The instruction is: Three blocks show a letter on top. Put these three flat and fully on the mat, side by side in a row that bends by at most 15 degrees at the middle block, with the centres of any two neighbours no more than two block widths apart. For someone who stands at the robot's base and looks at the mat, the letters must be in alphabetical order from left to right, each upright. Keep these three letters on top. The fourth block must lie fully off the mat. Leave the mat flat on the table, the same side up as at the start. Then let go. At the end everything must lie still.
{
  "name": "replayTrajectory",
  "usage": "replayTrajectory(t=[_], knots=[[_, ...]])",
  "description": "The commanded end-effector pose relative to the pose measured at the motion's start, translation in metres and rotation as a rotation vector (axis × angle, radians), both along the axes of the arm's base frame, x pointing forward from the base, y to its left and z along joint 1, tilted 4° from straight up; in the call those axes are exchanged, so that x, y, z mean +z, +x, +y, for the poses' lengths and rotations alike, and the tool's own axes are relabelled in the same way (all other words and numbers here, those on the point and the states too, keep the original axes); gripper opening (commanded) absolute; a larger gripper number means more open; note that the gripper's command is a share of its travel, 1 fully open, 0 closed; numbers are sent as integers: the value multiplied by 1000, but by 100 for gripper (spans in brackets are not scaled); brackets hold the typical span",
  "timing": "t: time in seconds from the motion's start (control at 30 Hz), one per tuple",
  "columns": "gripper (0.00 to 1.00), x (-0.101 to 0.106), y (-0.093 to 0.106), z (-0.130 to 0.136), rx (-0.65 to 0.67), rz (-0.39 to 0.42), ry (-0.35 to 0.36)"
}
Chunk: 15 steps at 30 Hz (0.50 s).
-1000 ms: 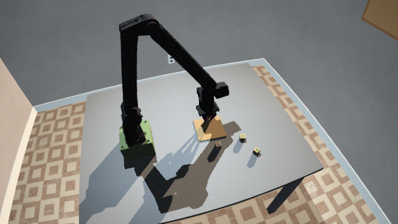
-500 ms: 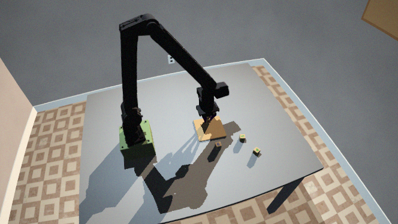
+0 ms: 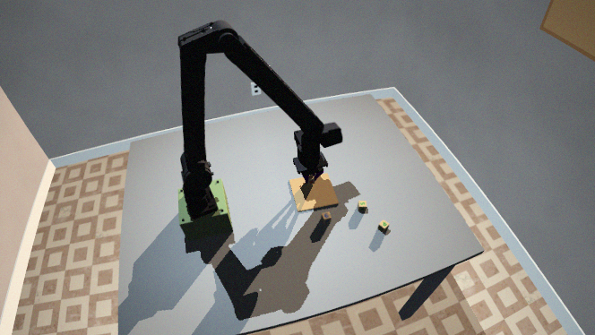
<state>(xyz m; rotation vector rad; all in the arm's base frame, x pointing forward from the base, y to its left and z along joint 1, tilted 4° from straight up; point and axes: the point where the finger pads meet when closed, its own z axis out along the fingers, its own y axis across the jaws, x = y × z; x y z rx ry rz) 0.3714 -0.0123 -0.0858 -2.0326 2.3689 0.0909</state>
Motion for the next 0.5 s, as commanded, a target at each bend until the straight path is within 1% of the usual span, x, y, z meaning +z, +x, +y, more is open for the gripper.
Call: replayTrajectory(t=[0.0, 0.47], knots=[[20, 10, 5, 1, -10, -40, 1], [20, 10, 3, 0, -12, -39, 1]])
